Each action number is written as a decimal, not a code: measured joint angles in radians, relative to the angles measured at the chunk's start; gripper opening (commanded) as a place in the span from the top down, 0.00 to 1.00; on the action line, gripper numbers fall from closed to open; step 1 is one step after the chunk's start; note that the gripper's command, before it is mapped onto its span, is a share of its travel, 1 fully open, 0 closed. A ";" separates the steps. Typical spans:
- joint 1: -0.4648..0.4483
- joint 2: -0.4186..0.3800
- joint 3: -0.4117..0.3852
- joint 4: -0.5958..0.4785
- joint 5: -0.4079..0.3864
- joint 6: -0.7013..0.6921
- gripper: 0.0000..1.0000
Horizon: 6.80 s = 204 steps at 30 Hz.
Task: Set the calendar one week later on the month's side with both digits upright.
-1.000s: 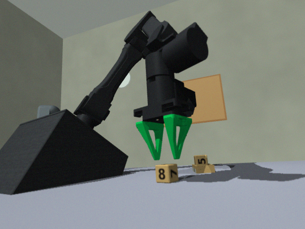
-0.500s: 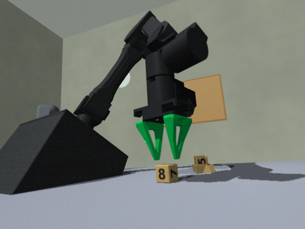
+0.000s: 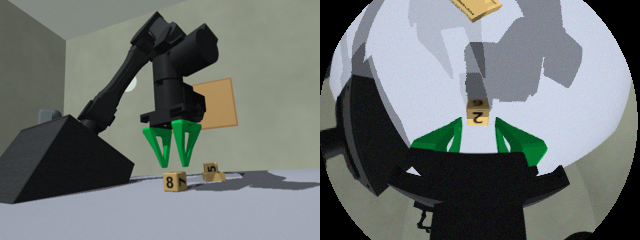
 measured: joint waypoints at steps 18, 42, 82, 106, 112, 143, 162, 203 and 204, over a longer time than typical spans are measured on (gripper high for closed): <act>0.000 0.000 0.000 0.000 0.000 0.000 0.55; 0.000 0.000 -0.008 0.004 0.000 0.000 0.55; 0.040 0.056 -0.037 0.114 -0.005 0.044 0.55; 0.040 0.056 -0.037 0.114 -0.005 0.044 0.74; 0.040 0.056 -0.037 0.114 -0.005 0.044 0.74; 0.039 0.056 -0.037 0.109 -0.005 0.040 0.74; -0.102 -0.109 0.137 -0.225 0.008 -0.094 0.74; 0.047 -0.073 0.297 -0.339 0.000 0.600 0.74; 0.054 -0.071 0.305 -0.341 0.000 0.635 0.74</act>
